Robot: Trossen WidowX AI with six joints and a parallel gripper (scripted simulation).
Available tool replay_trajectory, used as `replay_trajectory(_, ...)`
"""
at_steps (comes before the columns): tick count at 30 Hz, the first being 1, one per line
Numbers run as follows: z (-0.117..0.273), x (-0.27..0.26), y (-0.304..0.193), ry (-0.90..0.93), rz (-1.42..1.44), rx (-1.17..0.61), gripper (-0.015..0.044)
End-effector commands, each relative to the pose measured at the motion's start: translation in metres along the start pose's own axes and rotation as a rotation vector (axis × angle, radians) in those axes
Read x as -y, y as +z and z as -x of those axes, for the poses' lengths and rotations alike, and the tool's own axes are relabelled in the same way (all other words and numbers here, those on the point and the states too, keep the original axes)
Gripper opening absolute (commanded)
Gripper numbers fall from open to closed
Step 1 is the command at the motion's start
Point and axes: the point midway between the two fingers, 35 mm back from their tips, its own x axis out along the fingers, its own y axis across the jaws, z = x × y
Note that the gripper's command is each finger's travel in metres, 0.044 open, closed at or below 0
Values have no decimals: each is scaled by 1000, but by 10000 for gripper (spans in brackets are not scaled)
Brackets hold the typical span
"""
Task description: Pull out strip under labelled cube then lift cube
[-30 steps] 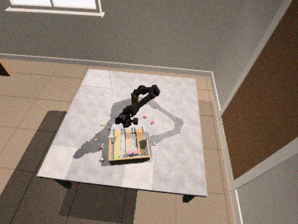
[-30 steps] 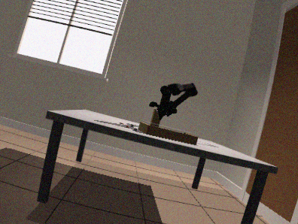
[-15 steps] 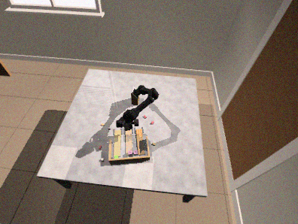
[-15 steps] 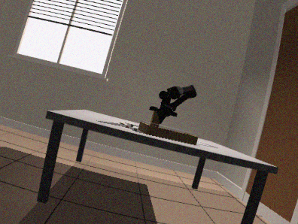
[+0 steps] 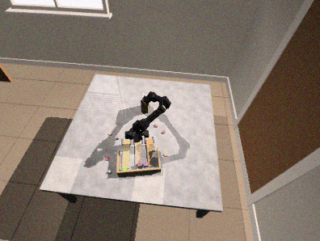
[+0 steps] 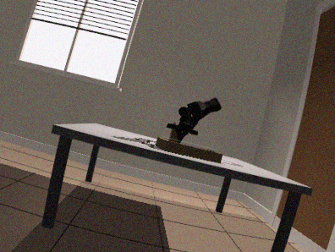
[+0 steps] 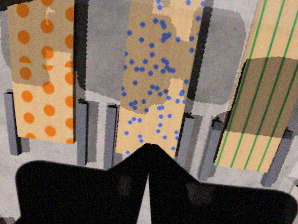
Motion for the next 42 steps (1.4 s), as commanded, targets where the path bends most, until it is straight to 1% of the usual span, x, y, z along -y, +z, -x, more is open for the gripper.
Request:
replay_trajectory(1, -7, -1, 0, 6, -4, -1, 0)
replay_trajectory(20, -36, -3, 0, 10, -4, 0, 0)
replay_trajectory(42, -37, -3, 0, 11, -4, 0, 0)
